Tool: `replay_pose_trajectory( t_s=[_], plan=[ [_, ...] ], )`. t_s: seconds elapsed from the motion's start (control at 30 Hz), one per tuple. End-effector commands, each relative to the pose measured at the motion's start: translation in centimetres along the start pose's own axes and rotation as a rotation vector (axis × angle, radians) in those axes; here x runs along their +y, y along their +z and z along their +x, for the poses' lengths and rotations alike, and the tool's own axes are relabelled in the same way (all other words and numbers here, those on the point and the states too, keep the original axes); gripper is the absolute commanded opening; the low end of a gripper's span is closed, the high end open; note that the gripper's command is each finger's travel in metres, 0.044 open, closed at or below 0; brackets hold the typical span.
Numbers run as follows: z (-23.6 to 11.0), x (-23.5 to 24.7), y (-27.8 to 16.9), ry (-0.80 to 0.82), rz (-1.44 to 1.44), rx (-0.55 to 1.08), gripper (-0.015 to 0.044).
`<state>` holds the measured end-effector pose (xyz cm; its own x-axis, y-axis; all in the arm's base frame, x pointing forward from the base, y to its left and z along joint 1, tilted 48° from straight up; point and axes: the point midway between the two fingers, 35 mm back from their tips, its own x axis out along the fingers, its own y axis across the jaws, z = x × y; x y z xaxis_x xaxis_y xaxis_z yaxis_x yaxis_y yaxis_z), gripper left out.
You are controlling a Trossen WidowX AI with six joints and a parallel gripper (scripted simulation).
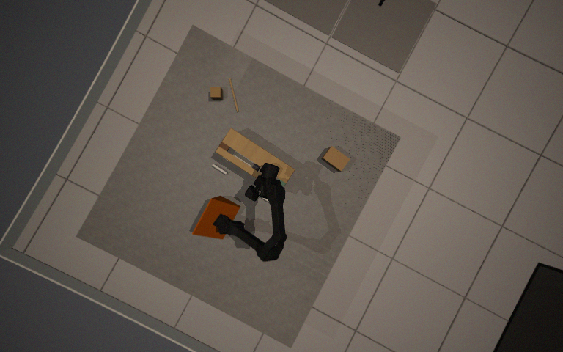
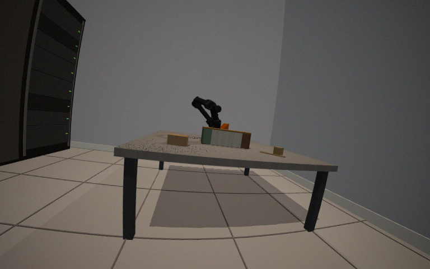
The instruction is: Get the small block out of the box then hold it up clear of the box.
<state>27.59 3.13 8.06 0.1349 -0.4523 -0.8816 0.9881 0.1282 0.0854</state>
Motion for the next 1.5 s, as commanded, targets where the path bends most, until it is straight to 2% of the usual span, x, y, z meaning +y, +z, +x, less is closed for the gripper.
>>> replay_pose_trajectory(
  t_s=[0.0,0.3,0.43,1.47],
  plan=[
    [0.8,-0.1,0.3,-0.001,-0.003,-0.008,0.0400],
    [2.1,-0.3,0.7,-0.001,-0.003,-0.010,0.0400],
    [1.6,-0.2,0.4,0.001,0.000,-0.002,0.0400],
    [4.1,-0.2,-6.5,0.001,0.000,0.001,0.0400]
  ],
)
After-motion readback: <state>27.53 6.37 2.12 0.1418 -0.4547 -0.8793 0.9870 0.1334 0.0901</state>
